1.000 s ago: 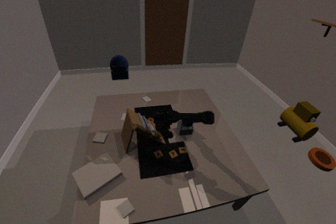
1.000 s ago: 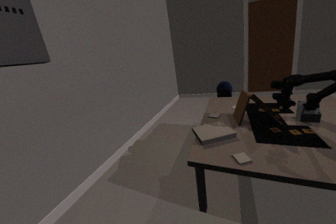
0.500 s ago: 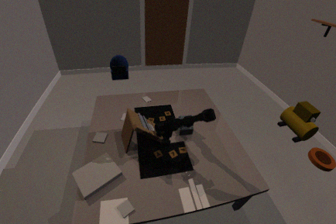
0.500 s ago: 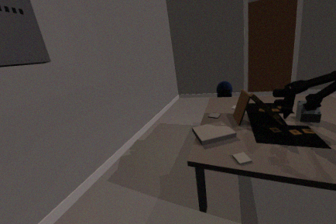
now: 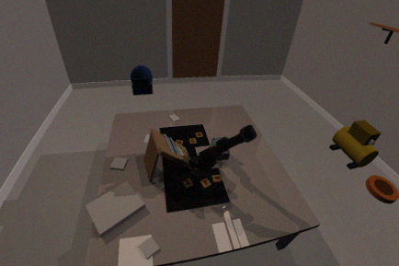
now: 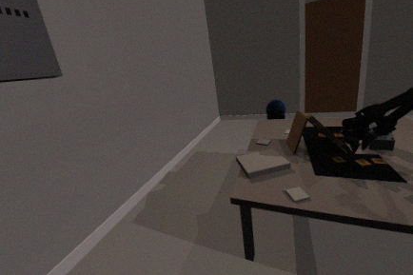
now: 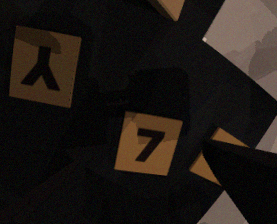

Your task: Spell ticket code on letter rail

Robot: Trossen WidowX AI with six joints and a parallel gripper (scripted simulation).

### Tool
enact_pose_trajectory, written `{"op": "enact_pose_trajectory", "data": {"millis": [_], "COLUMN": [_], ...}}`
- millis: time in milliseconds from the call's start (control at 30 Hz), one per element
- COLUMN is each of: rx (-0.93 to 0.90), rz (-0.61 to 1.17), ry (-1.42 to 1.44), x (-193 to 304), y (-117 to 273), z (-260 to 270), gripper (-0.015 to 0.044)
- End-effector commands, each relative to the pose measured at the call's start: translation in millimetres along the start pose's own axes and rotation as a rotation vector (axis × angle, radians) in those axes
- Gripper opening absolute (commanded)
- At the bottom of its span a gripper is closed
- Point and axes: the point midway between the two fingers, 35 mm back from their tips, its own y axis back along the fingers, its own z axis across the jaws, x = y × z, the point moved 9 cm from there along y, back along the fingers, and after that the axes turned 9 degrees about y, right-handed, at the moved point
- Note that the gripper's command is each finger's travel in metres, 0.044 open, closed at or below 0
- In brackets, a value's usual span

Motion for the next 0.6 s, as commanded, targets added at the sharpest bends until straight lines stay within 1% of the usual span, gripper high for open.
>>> {"op": "enact_pose_trajectory", "data": {"millis": [0,467,567], "rx": [0.014,0.014,0.014], "rz": [0.014,0.014,0.014], "ry": [-0.323,-0.323,-0.323], "x": [25.2,25.0,24.8], "y": [-12.5,-12.5,-19.9], "z": [-3.0,-3.3,-3.0], "gripper": [0.034,0.034,0.034]}}
